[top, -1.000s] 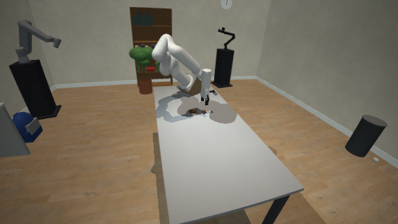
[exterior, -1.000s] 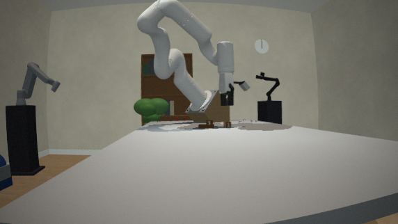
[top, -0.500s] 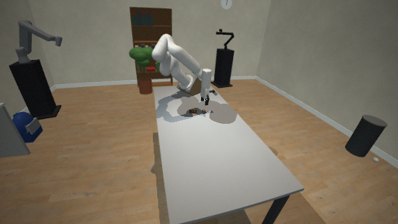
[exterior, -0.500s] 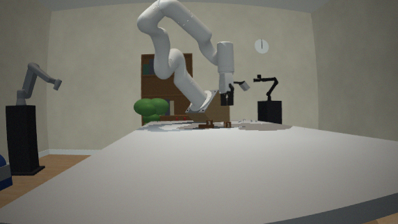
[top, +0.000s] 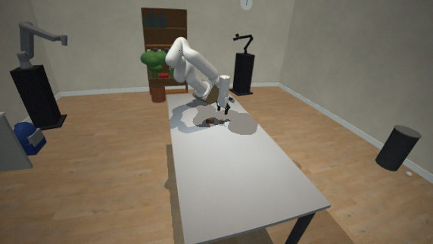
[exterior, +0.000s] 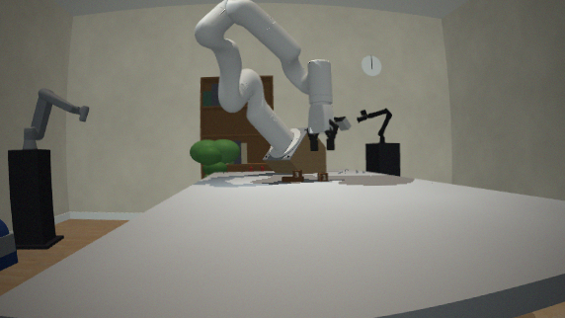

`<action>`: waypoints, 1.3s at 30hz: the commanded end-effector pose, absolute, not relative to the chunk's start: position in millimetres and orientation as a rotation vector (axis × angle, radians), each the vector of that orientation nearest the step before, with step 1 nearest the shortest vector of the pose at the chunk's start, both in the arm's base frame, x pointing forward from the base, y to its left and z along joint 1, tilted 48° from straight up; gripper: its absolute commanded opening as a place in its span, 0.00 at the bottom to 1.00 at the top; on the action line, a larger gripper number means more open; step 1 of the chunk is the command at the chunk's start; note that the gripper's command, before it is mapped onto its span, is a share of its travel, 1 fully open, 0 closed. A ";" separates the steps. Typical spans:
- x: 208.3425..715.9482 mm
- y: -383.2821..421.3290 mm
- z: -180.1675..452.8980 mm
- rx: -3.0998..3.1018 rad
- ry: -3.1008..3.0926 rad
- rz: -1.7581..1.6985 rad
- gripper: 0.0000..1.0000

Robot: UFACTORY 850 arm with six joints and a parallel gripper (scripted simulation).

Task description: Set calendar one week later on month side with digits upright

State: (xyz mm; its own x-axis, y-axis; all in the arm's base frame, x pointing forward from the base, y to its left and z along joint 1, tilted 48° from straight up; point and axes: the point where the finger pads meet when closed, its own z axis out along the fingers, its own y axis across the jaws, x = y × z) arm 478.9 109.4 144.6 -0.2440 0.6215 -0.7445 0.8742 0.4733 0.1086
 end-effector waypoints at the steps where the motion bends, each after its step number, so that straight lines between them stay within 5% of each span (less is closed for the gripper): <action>1: 479.7 109.0 144.1 1.080 2.090 -0.519 1.00; 37: 482.8 103.0 138.1 -0.171 2.540 -0.997 1.00; 38: 482.8 103.0 138.1 -0.171 2.540 -0.997 0.47; 39: 482.8 103.0 138.1 -0.171 2.540 -0.997 0.47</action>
